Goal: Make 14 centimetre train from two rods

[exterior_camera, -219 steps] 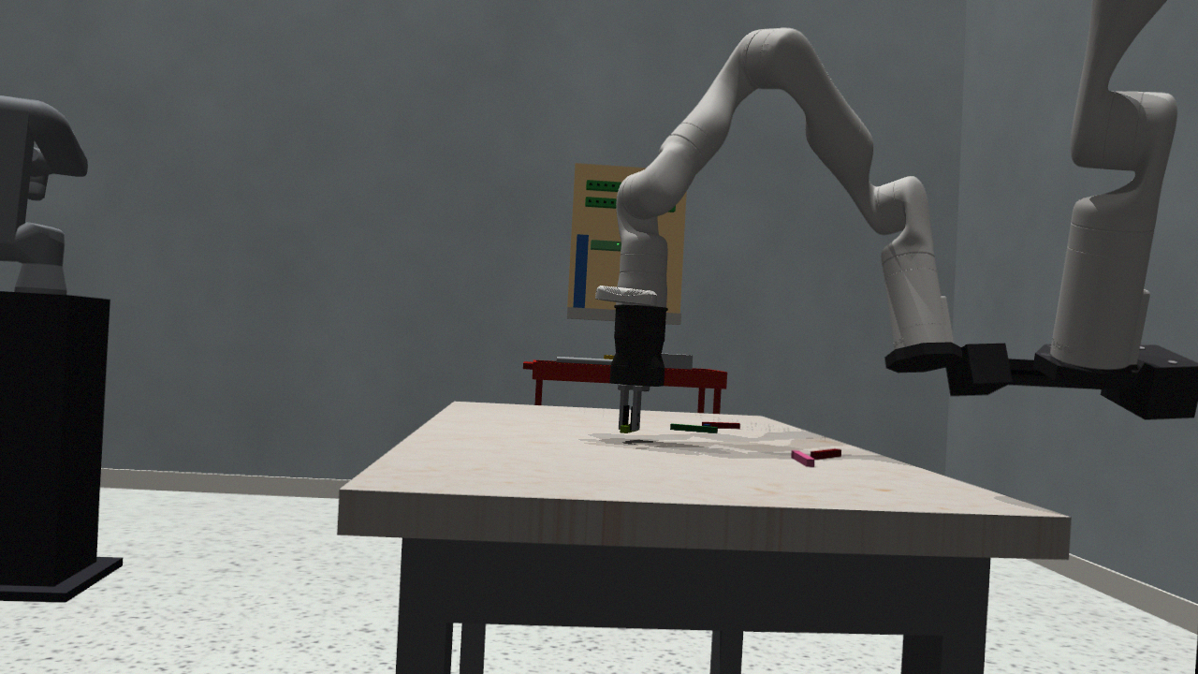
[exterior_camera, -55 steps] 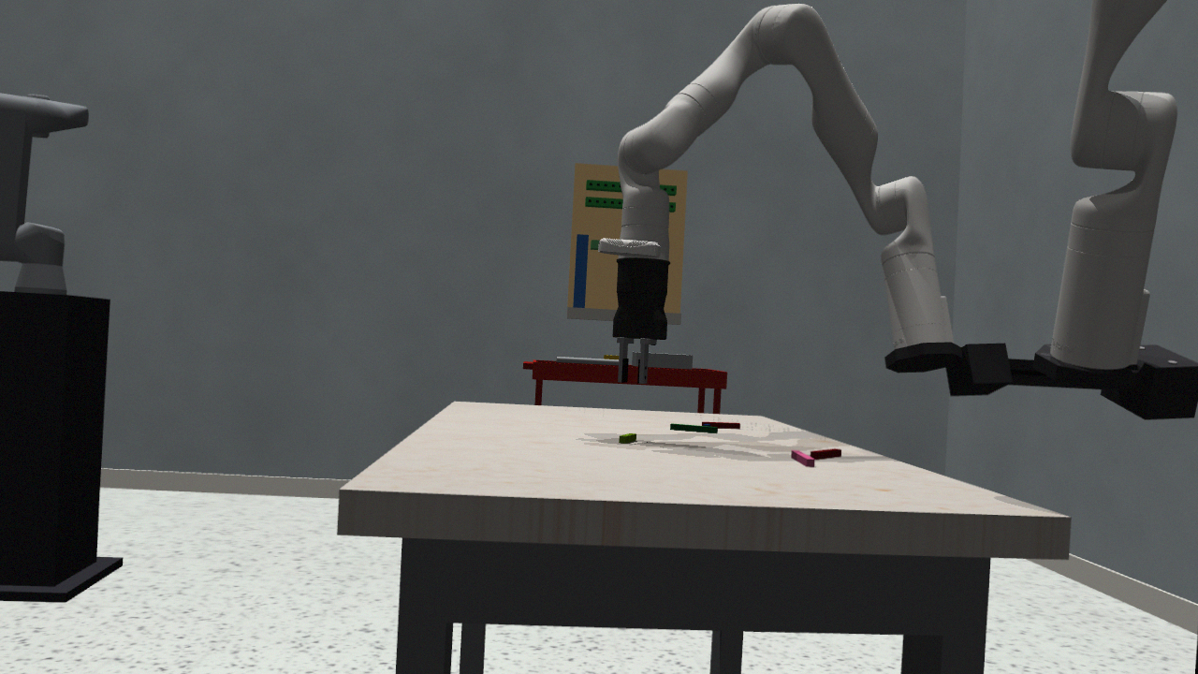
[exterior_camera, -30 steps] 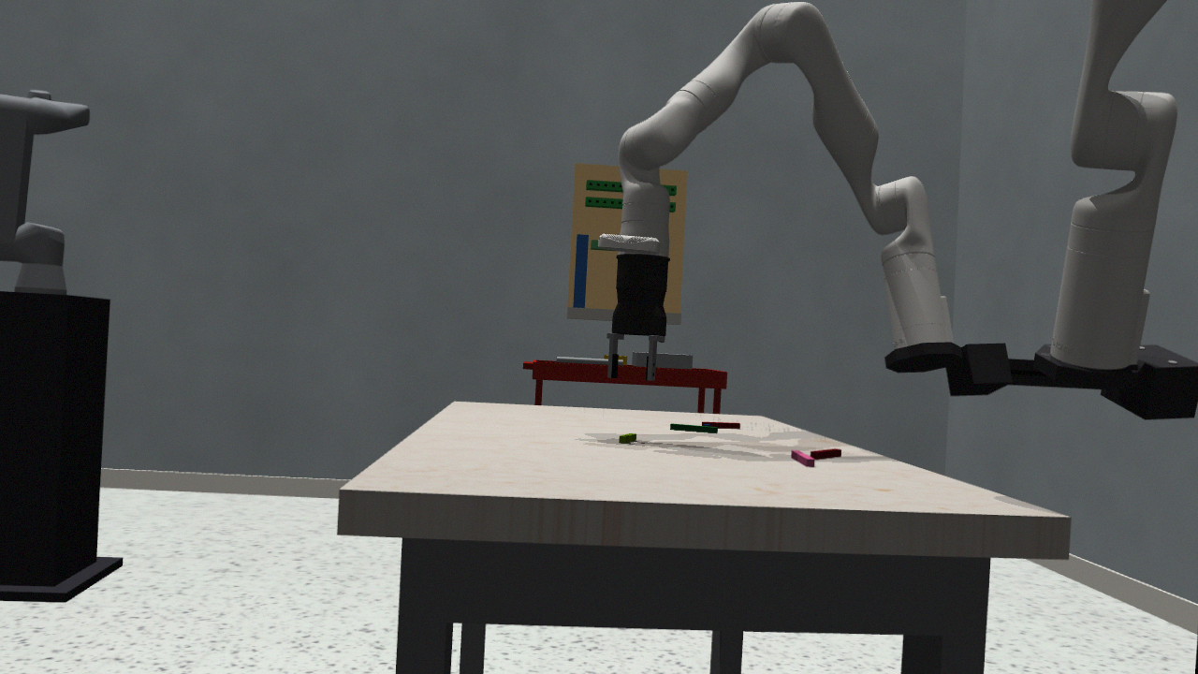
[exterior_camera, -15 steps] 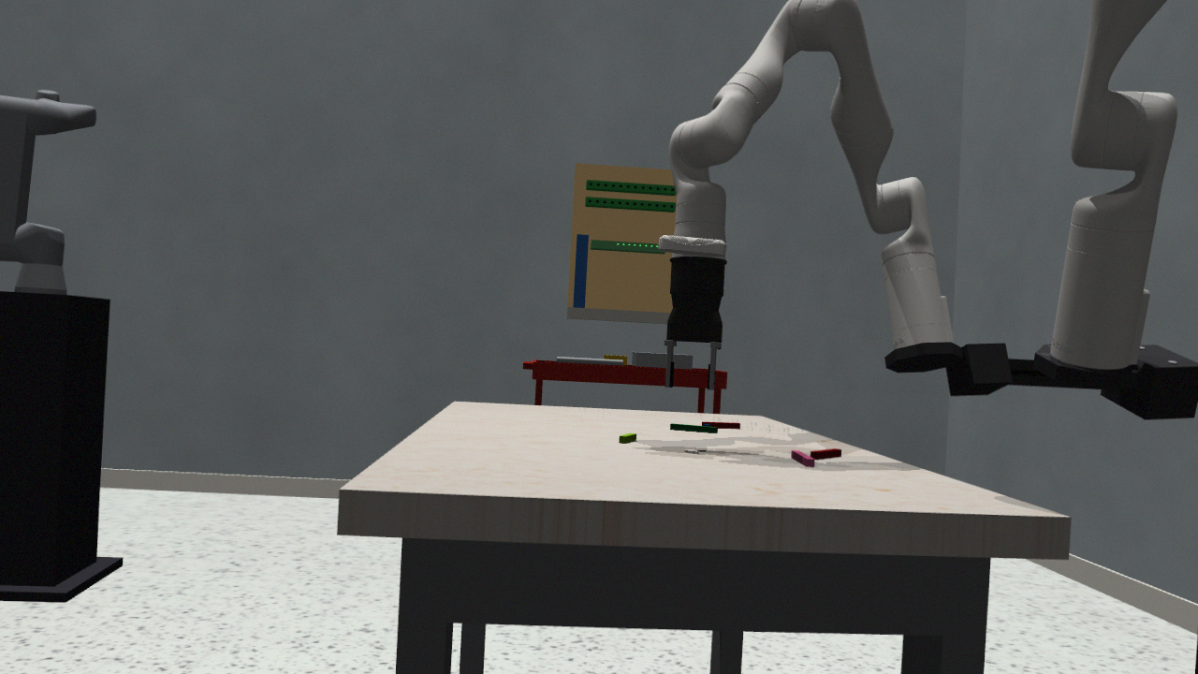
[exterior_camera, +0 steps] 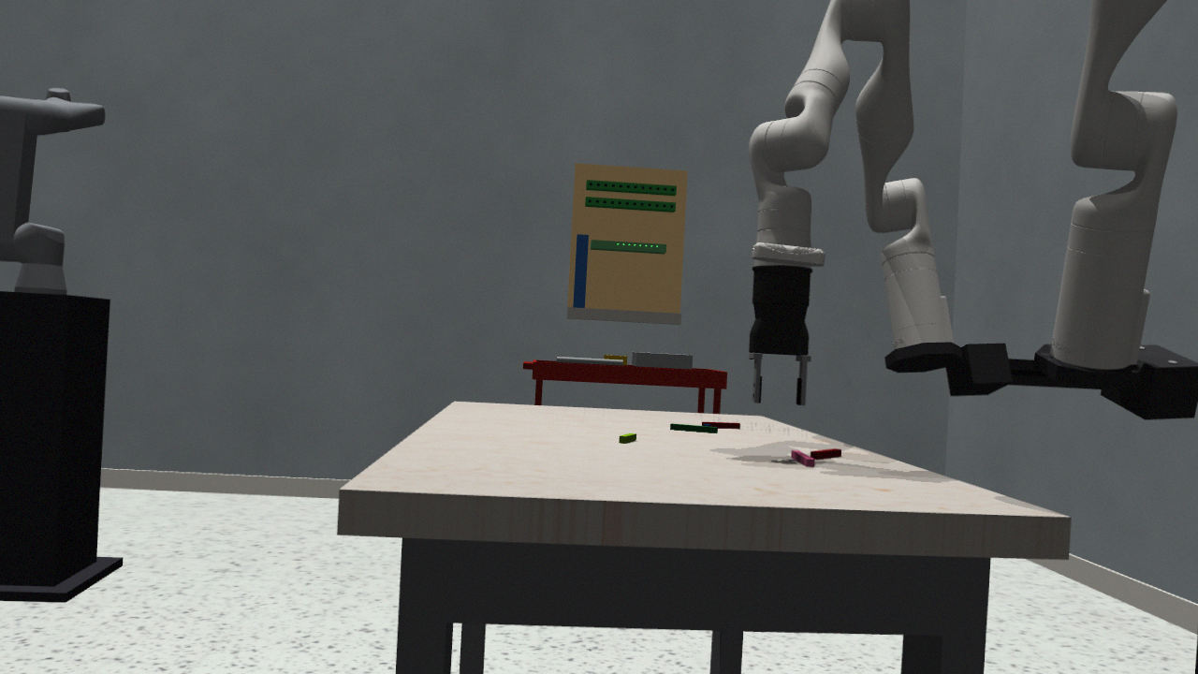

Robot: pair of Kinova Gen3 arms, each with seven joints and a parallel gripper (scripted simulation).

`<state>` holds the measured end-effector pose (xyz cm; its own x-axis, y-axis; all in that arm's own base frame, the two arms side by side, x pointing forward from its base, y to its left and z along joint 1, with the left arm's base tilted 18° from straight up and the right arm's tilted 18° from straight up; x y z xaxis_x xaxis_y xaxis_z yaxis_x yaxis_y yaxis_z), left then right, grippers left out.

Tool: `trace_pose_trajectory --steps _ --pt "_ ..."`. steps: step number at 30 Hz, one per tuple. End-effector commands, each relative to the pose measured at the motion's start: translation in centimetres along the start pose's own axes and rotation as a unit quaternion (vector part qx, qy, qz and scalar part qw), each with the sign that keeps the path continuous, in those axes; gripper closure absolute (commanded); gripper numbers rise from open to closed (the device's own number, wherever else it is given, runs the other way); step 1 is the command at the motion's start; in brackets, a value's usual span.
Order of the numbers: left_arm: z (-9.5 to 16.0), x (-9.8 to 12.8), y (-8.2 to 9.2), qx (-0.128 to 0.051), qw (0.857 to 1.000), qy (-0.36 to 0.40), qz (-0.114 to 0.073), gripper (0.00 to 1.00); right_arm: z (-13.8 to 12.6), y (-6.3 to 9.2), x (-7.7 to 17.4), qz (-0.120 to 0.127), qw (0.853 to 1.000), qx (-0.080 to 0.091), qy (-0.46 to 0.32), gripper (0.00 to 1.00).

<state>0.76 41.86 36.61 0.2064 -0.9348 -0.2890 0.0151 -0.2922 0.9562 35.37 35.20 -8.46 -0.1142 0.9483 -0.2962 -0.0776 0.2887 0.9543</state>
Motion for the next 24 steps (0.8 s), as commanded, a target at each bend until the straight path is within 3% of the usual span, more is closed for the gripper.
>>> trace_pose_trajectory --steps 1,3,4,24 --pt "-0.09 -0.08 0.05 0.002 1.0 -0.001 0.0 0.0 -2.96 -0.17 1.98 -0.001 1.0 -0.003 0.021 0.0" --pt "-0.09 -0.08 0.05 0.002 1.0 -0.001 0.0 0.0 -3.07 -0.17 2.03 -0.001 1.0 -0.003 0.021 0.0" --pt "-0.09 -0.08 0.05 0.002 1.0 -0.001 0.0 0.0 -2.93 -0.23 1.87 -0.001 1.0 -0.002 0.019 0.46" --pt "-0.09 -0.08 0.05 0.002 1.0 -0.001 0.0 0.0 -2.85 -0.17 1.99 0.0 1.0 -0.003 0.019 0.46"
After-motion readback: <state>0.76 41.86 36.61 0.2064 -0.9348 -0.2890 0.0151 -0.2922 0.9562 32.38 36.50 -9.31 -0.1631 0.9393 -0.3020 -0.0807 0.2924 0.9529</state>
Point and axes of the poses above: on each arm, the point where the finger pads meet when closed, its own y axis back along the fingers, its own z axis across the jaws, x = y × z, the point moved 6 cm from there along y, back along the fingers, and after that the axes turned 13 degrees about y, right-handed, at the moved point
